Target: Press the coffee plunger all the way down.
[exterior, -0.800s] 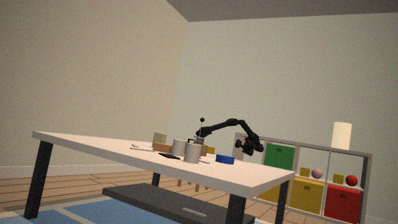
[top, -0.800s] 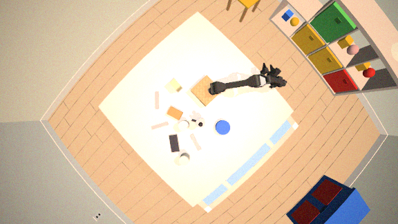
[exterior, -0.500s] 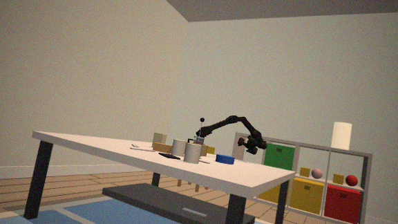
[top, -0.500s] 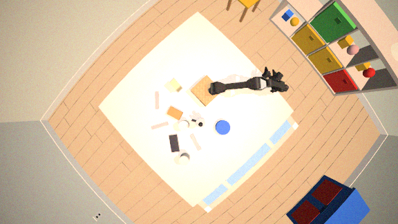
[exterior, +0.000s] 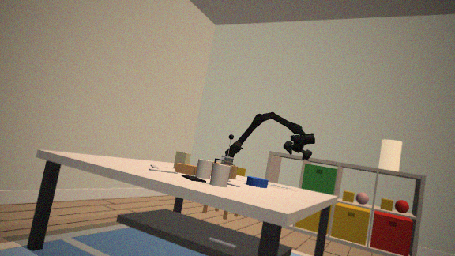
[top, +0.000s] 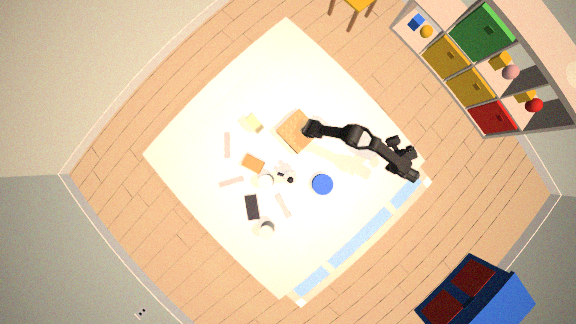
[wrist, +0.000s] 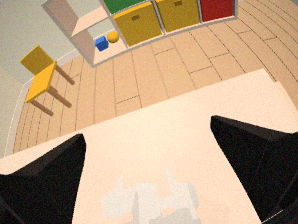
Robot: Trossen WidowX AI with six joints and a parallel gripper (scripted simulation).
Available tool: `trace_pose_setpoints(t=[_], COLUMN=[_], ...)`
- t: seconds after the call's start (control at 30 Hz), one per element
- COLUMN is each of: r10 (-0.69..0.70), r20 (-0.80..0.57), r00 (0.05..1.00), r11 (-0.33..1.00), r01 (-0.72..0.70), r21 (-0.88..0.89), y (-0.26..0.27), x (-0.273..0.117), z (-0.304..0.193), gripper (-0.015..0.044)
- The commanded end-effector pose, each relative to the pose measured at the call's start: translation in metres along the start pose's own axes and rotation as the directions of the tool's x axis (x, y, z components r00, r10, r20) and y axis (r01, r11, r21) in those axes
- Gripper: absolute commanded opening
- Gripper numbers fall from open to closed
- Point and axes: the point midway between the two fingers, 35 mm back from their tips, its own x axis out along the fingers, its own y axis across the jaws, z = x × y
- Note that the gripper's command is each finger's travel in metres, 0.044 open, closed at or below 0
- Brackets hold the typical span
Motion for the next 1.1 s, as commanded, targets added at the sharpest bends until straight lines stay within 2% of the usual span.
trace_pose_setpoints(t=[0.0,0.13,0.27,0.43,0.57,0.67,0.8,0.93,1.07], r10=[-0.190,-0.393,-0.583,-0.773,-0.866,-0.889,-0.848,-0.730,-0.552], r20=[-0.015,-0.048,-0.102,-0.204,-0.312,-0.405,-0.530,-0.645,-0.736], r00=[0.982,0.919,0.806,0.600,0.390,0.216,-0.014,-0.225,-0.392], r11=[0.976,0.891,0.738,0.451,0.158,-0.081,-0.387,-0.650,-0.833], r01=[0.191,0.393,0.577,0.747,0.807,0.794,0.698,0.518,0.287], r21=[0.105,0.228,0.350,0.488,0.570,0.602,0.602,0.555,0.473], y=[-0.009,-0.010,0.004,0.039,0.079,0.115,0.169,0.226,0.280], x=[-0.067,-0.137,-0.206,-0.281,-0.330,-0.358,-0.383,-0.393,-0.391], z=[-0.014,-0.037,-0.064,-0.104,-0.138,-0.163,-0.193,-0.218,-0.239], gripper=[0.0440,0.0440,0.0440,0.0440,0.0440,0.0440,0.0440,0.0440,0.0440])
